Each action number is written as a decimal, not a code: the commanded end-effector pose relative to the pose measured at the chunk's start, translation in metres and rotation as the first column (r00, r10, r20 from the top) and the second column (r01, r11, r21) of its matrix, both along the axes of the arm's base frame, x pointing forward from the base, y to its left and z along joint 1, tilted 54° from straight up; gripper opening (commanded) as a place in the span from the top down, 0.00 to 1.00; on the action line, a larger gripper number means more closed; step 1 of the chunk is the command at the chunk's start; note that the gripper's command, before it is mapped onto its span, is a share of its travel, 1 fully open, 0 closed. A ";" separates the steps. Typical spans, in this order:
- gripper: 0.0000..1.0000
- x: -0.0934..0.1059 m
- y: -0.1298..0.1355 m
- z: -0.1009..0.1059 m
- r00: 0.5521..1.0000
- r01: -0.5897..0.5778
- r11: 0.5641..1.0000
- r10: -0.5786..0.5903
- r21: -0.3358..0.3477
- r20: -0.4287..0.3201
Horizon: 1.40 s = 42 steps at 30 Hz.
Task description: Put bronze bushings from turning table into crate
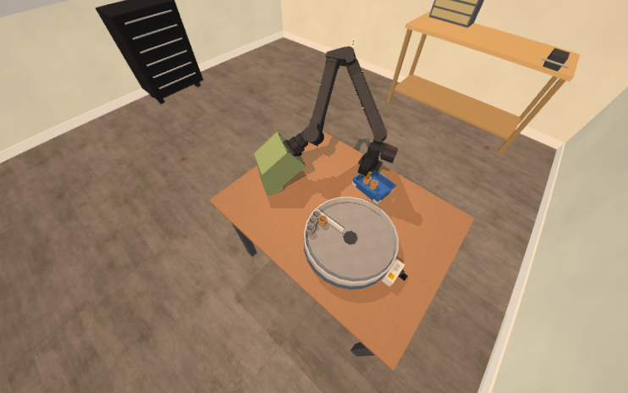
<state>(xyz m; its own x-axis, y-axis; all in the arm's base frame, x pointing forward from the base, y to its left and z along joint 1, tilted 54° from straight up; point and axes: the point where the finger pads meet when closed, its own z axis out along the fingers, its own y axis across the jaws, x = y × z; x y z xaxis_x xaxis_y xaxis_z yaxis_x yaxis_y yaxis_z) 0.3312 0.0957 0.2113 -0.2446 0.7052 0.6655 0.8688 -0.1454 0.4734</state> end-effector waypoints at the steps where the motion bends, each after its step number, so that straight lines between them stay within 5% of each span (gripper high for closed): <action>1: 0.86 0.008 -0.034 -0.026 0.999 0.006 0.999 -0.004 -0.039 0.041; 11: 0.86 0.029 -0.133 -0.110 0.998 0.012 0.998 -0.008 -0.055 0.069; 13: 0.86 0.029 -0.133 -0.110 0.998 0.012 0.998 -0.008 -0.055 0.069; 25: 0.86 0.035 -0.239 -0.221 0.999 0.016 0.999 -0.013 -0.051 0.045; 42: 0.86 0.035 -0.247 -0.230 0.999 0.009 0.999 -0.007 -0.053 0.052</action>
<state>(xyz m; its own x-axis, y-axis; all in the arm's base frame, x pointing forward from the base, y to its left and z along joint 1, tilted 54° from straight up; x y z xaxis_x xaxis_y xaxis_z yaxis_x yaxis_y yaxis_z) 0.3616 -0.1372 -0.0280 -0.2695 0.7246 0.6343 0.8552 -0.1228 0.5036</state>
